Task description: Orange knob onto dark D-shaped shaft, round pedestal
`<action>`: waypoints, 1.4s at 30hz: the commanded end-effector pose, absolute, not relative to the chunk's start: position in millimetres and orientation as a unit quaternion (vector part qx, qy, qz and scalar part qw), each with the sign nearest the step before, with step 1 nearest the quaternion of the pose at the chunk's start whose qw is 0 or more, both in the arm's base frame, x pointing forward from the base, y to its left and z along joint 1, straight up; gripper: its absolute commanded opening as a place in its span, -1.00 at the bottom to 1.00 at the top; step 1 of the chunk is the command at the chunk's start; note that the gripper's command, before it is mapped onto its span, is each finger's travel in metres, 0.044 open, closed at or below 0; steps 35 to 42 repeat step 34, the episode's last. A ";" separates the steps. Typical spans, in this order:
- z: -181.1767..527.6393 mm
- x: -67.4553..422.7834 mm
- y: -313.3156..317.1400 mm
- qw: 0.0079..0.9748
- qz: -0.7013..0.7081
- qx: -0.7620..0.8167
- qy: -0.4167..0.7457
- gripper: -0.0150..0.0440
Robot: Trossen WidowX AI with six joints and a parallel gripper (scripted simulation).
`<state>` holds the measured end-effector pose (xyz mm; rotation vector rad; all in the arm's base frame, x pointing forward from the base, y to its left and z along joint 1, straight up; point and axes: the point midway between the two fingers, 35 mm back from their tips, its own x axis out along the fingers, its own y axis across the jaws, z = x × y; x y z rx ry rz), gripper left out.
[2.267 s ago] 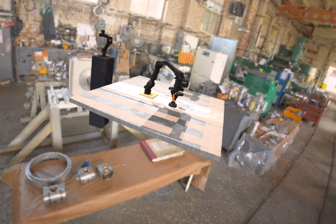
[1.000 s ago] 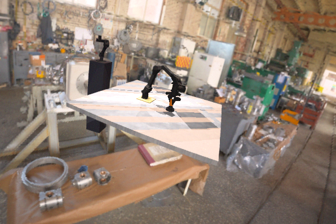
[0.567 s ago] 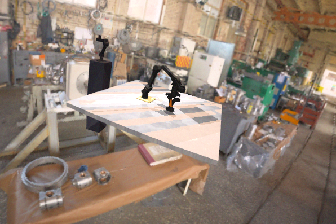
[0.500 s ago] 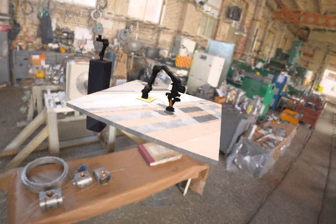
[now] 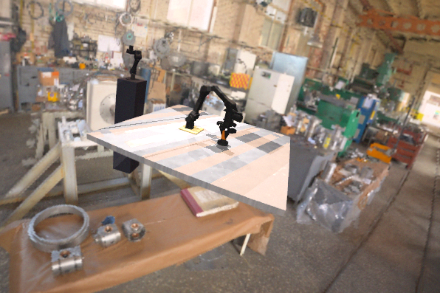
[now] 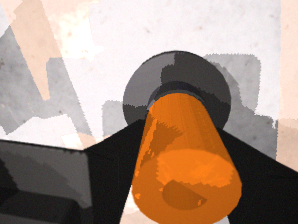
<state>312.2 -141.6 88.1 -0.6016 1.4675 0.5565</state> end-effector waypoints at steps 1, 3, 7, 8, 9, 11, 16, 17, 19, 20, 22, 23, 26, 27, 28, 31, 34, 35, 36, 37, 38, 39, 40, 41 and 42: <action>88.5 312.2 -141.6 0.667 0.247 -0.267 0.650 0.13; 88.5 312.2 -141.6 0.667 0.247 -0.267 0.650 0.31; 88.5 312.2 -141.6 0.667 0.247 -0.267 0.650 0.67; 88.5 312.2 -141.6 0.667 0.247 -0.267 0.650 0.75; 88.5 312.2 -141.6 0.667 0.247 -0.267 0.650 0.84; 88.5 312.2 -141.6 0.667 0.247 -0.267 0.650 1.00; 88.5 312.2 -141.6 0.667 0.247 -0.267 0.650 1.00; 90.4 312.5 -141.7 0.667 0.247 -0.267 0.650 1.00; 105.4 314.1 -142.4 0.667 0.246 -0.267 0.650 1.00; 117.6 314.8 -142.7 0.667 0.246 -0.267 0.650 1.00; 142.4 314.6 -142.5 0.667 0.246 -0.267 0.650 1.00; 154.8 313.7 -142.0 0.667 0.246 -0.267 0.650 1.00; 181.9 309.7 -140.1 0.667 0.246 -0.267 0.650 1.00; 182.8 311.3 -140.8 0.667 0.246 -0.267 0.650 1.00; 183.7 312.6 -141.4 0.667 0.246 -0.267 0.650 1.00; 183.9 313.1 -141.6 0.667 0.246 -0.267 0.650 1.00; 183.9 313.1 -141.6 0.667 0.246 -0.267 0.650 1.00; 183.9 313.1 -141.6 0.667 0.246 -0.267 0.650 1.00; 183.9 313.1 -141.6 0.667 0.246 -0.267 0.650 1.00; 183.9 313.1 -141.6 0.667 0.246 -0.267 0.650 1.00; 183.9 313.1 -141.6 0.667 0.246 -0.267 0.650 1.00; 183.9 313.1 -141.6 0.667 0.246 -0.267 0.650 1.00; 183.9 313.1 -141.6 0.667 0.246 -0.267 0.650 1.00; 183.9 313.1 -141.6 0.667 0.246 -0.267 0.650 1.00; 183.9 313.1 -141.6 0.667 0.246 -0.267 0.650 1.00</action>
